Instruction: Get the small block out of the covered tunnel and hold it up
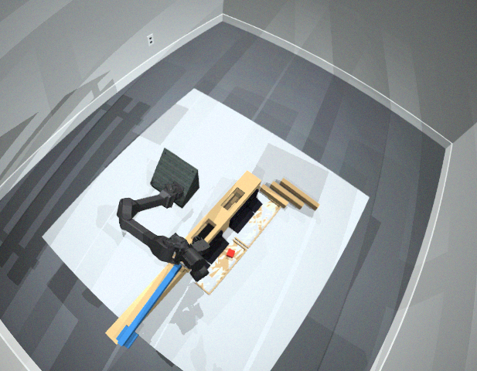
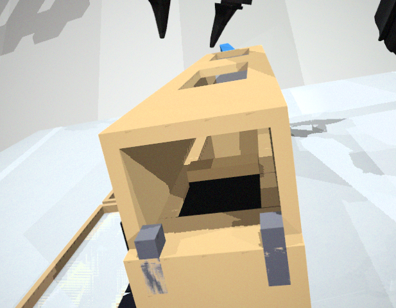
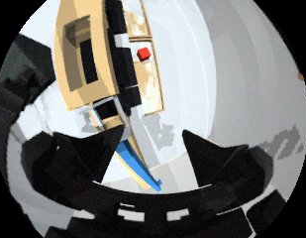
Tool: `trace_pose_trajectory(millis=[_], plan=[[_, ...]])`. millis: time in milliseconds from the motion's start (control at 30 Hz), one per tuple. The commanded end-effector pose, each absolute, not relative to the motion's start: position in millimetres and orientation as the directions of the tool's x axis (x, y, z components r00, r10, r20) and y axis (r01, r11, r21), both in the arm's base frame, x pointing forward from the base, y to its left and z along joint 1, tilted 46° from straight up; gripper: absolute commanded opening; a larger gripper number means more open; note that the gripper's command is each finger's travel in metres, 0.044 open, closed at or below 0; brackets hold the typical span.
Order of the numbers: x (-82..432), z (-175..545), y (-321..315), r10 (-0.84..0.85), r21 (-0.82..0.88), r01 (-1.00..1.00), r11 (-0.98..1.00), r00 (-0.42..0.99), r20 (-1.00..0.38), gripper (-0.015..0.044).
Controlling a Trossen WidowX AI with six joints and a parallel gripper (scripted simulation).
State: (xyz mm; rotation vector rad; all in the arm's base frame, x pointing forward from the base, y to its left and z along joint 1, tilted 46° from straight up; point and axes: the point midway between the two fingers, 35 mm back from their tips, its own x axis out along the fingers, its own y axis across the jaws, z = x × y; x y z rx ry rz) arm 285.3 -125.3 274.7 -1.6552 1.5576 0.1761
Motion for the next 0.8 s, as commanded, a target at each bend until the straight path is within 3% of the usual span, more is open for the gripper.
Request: trace_pose_trajectory(millis=[0, 367, 600, 767], plan=[[300.8, 266.3, -114.4, -0.742, -0.531, -0.823, 0.205, 0.223, -0.633, 0.0440], [356.3, 193.4, -73.5, -0.707, -0.686, -0.298, 0.664, 0.050, -0.706, 0.0440], [376.2, 141.1, -44.6, -0.709, -0.711, 0.139, 0.690, -0.074, -0.702, 0.0440], [377.4, 136.0, -41.8, -0.710, -0.711, 0.180, 0.679, -0.085, -0.699, 0.0440]])
